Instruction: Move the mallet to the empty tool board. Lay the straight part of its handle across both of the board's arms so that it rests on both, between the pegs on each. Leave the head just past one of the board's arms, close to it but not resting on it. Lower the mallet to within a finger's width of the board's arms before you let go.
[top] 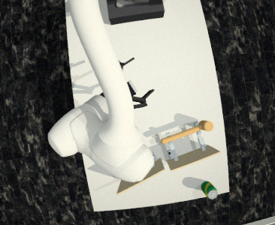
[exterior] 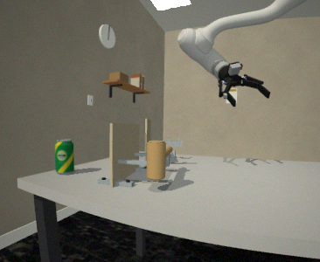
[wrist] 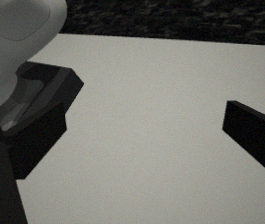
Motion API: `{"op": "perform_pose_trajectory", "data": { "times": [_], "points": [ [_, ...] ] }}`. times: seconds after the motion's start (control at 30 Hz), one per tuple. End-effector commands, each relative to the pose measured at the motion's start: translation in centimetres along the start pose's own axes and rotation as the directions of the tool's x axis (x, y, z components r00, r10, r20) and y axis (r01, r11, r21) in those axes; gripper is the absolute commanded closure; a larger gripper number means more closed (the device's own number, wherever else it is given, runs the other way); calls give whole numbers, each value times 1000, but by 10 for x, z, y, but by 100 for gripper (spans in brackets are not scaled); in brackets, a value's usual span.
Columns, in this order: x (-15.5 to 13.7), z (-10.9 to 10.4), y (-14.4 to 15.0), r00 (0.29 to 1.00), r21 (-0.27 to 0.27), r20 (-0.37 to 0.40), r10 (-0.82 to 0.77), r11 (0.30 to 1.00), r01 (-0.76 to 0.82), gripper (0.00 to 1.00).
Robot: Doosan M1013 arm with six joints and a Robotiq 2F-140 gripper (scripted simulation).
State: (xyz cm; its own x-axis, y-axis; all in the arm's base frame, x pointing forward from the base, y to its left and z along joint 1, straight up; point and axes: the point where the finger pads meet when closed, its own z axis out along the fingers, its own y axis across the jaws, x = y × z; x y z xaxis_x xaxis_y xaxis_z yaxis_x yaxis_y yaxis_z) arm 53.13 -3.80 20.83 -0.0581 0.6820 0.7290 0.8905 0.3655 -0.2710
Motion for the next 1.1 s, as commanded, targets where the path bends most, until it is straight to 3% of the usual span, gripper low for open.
{"op": "perform_pose_trajectory", "data": {
  "times": [0.0,0.1,0.17,0.2,0.67,0.73,0.8,1.07],
  "points": [
    [6,8,41,996,-40,93,14,999,-11,0],
    [11,15,73,986,-74,166,27,997,-15,0],
    [11,15,73,986,-74,166,27,997,-15,0],
    [16,22,104,971,-105,234,41,994,-17,0],
    [38,52,246,845,-250,519,129,968,6,0],
    [38,52,246,845,-250,519,129,968,6,0],
    [44,60,283,797,-285,584,158,958,19,0],
    [56,75,354,691,-349,690,217,936,55,0]
  ]
}}
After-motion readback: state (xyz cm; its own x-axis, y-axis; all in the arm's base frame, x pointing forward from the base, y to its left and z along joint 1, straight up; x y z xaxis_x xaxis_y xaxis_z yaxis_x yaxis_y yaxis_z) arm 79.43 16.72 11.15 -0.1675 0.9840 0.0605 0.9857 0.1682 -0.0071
